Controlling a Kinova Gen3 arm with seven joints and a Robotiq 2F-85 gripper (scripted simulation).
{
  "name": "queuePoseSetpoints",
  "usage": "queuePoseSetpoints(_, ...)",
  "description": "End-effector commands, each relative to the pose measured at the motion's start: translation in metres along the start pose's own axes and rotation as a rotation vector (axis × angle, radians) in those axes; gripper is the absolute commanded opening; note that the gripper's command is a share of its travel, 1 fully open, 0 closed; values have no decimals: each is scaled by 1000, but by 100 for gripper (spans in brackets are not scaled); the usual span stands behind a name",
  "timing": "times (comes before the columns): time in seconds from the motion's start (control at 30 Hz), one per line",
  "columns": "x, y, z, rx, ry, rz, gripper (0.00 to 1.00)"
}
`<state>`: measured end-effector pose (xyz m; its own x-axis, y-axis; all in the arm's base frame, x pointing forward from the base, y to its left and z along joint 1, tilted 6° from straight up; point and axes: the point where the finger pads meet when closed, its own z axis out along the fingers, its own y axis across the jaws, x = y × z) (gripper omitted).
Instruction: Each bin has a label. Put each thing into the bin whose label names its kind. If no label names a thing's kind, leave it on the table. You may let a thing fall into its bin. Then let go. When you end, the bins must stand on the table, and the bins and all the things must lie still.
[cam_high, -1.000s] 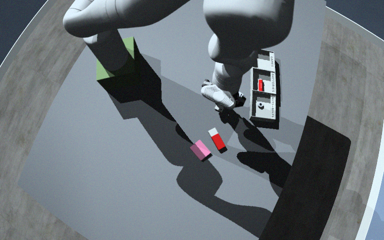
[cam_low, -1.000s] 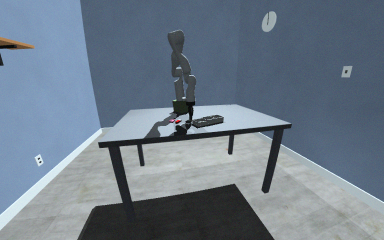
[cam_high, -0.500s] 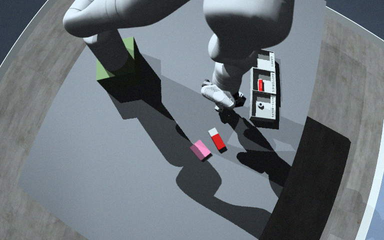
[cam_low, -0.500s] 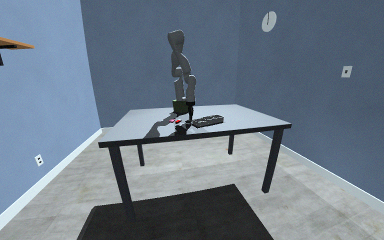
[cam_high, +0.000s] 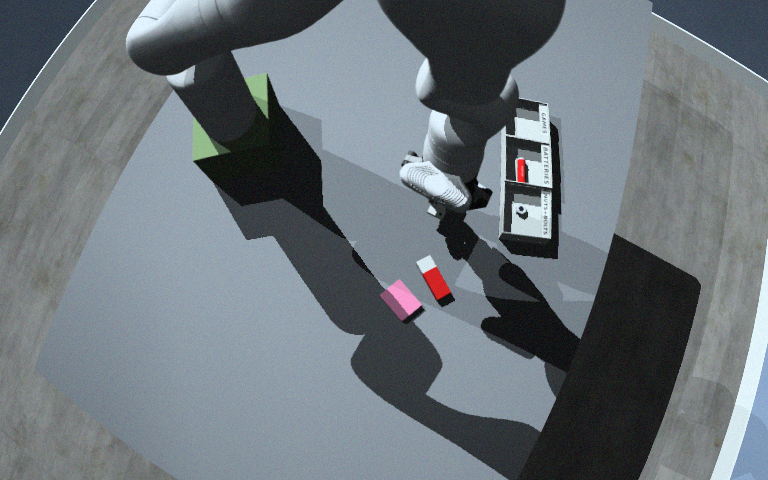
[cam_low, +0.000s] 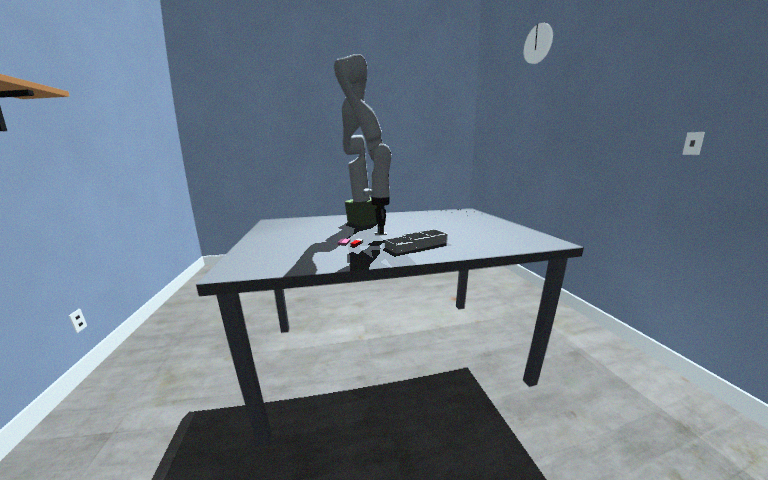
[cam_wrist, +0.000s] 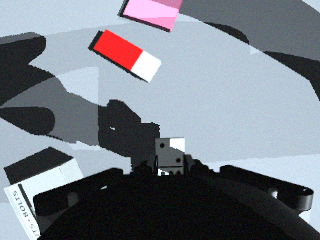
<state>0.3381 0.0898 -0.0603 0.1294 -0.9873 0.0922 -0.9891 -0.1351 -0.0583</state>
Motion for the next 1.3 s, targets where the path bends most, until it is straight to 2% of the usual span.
queuePoseSetpoints(0.0,0,-4,-17,9,1,-8,21)
queuePoseSetpoints(0.27,0,-5,-37,10,1,-7,21)
queuePoseSetpoints(0.87,-2,-3,-37,9,-5,3,21)
queuePoseSetpoints(1.27,-73,-22,-36,6,-1,-13,21)
